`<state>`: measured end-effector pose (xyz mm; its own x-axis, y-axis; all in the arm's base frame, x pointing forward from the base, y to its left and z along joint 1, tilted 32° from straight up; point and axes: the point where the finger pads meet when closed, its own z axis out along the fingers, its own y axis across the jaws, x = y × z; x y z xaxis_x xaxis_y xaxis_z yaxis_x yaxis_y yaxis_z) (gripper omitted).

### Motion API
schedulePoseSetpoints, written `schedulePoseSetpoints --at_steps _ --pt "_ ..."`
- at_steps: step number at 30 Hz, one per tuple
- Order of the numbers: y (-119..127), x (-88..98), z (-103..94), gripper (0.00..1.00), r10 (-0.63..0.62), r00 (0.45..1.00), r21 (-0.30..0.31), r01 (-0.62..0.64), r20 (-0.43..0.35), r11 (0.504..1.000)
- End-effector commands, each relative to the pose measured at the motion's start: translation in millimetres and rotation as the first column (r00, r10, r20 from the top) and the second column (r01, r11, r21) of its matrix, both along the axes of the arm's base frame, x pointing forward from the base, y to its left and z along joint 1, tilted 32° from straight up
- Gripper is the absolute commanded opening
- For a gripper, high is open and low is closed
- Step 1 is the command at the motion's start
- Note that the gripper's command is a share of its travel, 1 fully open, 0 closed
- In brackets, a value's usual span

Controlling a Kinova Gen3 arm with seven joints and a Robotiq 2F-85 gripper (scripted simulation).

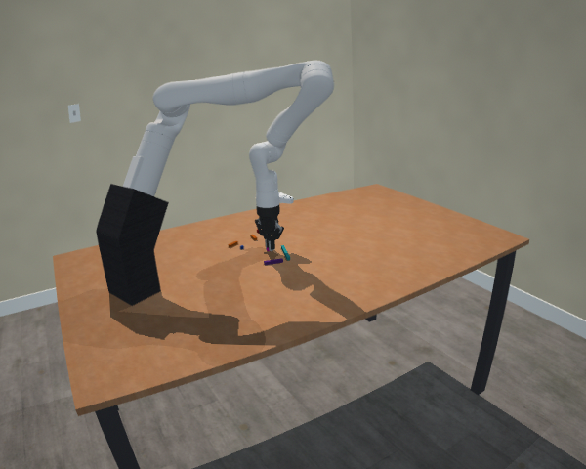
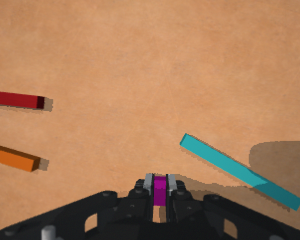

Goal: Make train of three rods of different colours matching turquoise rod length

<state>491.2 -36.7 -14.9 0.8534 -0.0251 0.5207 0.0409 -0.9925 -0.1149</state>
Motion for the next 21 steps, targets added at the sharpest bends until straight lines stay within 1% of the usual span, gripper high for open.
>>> schedulePoseSetpoints --at_steps 1,11,14,18,20,21 --pt "0 0.2 0.4 0.05 0.000 1.000 0.000 0.000 0.001 1.000" --pt "-1 -1.2 2.7 0.05 0.000 1.000 0.000 0.000 0.001 1.000" --pt "-2 -6.1 10.6 0.05 0.000 1.000 0.000 0.000 0.001 1.000" --pt "-4 -17.6 29.4 0.05 0.000 1.000 0.000 0.000 0.001 1.000" --pt "-4 -17.6 29.4 0.05 0.000 1.000 0.000 0.000 0.001 1.000" --pt "-5 -21.1 35.0 0.05 0.000 1.000 0.000 0.000 0.001 1.000"
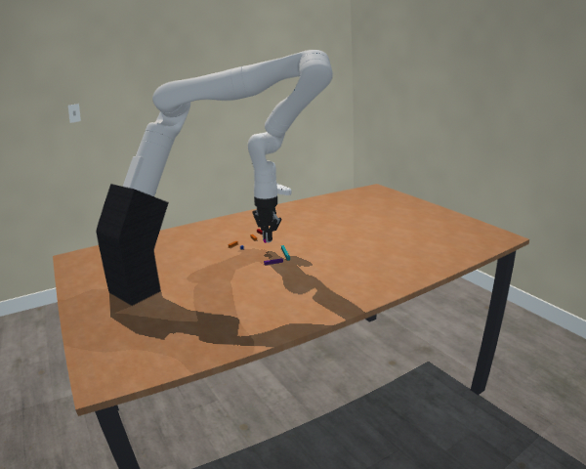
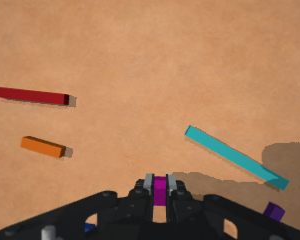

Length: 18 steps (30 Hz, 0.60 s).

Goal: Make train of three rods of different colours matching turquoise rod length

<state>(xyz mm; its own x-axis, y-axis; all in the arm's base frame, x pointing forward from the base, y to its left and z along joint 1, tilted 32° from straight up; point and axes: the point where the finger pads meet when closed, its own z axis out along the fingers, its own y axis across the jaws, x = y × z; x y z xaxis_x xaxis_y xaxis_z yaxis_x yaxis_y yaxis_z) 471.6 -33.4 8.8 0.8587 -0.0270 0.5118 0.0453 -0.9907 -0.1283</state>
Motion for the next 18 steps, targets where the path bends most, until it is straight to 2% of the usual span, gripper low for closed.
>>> schedulePoseSetpoints --at_steps 1,9,18 --pt "-9 -5.1 17.0 0.05 -0.006 1.000 -0.013 0.006 0.011 1.000" --pt "-14 -27.8 53.8 0.05 -0.006 1.000 -0.013 0.006 0.011 1.000" --pt "-15 -32.3 61.3 0.05 -0.006 1.000 -0.013 0.006 0.011 1.000"
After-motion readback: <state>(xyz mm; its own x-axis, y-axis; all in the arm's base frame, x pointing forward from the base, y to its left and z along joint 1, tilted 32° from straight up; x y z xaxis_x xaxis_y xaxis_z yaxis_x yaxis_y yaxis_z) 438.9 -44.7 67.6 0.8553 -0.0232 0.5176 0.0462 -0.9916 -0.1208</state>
